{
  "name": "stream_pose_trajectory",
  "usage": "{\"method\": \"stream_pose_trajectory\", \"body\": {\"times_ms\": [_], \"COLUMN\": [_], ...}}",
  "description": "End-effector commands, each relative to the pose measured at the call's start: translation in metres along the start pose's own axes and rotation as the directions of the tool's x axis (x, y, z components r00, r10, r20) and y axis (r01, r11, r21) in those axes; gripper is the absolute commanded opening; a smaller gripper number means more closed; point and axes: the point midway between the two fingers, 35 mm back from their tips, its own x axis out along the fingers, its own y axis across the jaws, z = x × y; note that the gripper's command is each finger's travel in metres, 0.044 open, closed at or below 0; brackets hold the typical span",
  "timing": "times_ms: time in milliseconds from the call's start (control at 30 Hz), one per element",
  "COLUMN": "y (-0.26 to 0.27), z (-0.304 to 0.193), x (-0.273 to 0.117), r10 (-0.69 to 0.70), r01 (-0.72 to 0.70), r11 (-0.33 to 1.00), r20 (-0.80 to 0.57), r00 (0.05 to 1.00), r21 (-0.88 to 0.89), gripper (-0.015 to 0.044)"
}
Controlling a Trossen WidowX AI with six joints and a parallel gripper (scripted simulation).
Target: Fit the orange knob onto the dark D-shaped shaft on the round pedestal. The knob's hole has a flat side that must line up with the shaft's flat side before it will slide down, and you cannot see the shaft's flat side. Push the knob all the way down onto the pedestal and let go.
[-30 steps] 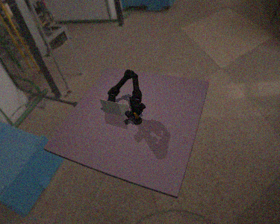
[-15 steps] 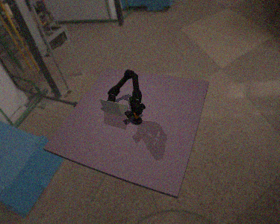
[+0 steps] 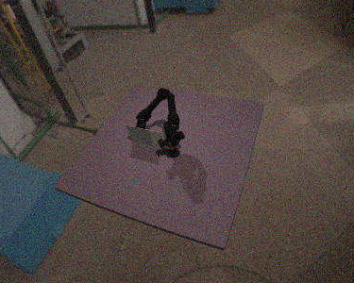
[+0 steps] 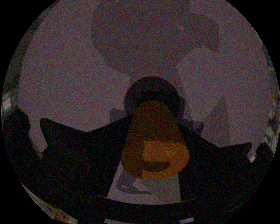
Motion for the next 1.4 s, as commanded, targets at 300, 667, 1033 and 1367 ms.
{"method": "stream_pose_trajectory", "body": {"times_ms": [300,667,1033,1367], "y": [-0.0016,-0.0011,0.0001,-0.0019], "z": [0.0009,0.0006,0.0003,0.0005], "x": [0.0032,0.0028,-0.0021,0.0018], "r10": [0.002,0.002,0.002,0.002], "r01": [-0.002,-0.002,-0.002,-0.003], "r11": [0.998,0.998,0.982,0.963], "r20": [0.004,0.004,0.004,0.004], "r00": [1.0,1.0,1.0,1.0], "r21": [0.064,0.064,0.187,0.27], "gripper": [0.0,0.0,0.0,0.0]}}
